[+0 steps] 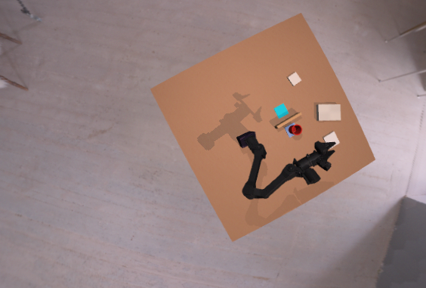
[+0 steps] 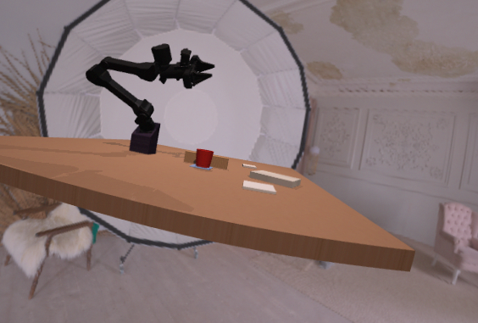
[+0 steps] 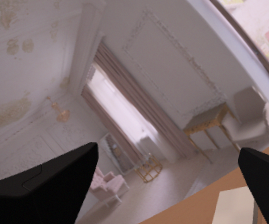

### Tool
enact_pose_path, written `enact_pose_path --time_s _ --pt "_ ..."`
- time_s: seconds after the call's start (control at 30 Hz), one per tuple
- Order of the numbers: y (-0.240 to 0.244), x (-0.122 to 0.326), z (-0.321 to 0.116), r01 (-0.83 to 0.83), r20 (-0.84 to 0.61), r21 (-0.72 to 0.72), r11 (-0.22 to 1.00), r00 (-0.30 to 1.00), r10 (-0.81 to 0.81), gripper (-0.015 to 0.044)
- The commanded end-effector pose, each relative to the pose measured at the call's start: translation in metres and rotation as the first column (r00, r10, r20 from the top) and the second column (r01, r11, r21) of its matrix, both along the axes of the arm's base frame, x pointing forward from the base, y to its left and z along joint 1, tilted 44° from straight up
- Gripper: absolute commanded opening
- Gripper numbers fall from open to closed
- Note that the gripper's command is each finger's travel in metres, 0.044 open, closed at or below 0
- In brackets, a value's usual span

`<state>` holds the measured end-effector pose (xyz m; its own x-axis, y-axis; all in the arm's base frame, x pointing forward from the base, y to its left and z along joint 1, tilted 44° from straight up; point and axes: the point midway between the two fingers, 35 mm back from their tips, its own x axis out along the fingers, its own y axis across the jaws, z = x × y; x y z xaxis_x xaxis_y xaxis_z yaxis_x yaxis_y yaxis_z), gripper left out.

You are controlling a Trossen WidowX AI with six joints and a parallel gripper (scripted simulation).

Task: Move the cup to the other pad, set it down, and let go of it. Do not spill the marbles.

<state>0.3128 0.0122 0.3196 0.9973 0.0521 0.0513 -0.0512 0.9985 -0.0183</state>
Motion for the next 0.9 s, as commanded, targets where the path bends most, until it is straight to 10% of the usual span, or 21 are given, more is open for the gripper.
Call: enact_pose_path --time_s 0.0,0.27,0.47,0.7,0.87 --pt "-0.001 0.002 -0.003 0.006 -0.014 -0.007 1.000 1.000 -0.006 0.0374" --pt "-0.038 0.040 -0.123 0.050 -0.551 -0.404 0.913 0.784 -0.286 0.0164" --pt "-0.067 0.024 -0.203 -0.279 -0.766 -0.625 0.729 0.397 -0.505 0.0148" --pt "-0.094 -0.008 -0.250 -0.768 -0.700 -0.447 0.458 -0.018 -0.714 0.0148" --pt "-0.097 -0.010 -0.255 -0.829 -0.666 -0.377 0.413 -0.068 -0.743 0.0148"
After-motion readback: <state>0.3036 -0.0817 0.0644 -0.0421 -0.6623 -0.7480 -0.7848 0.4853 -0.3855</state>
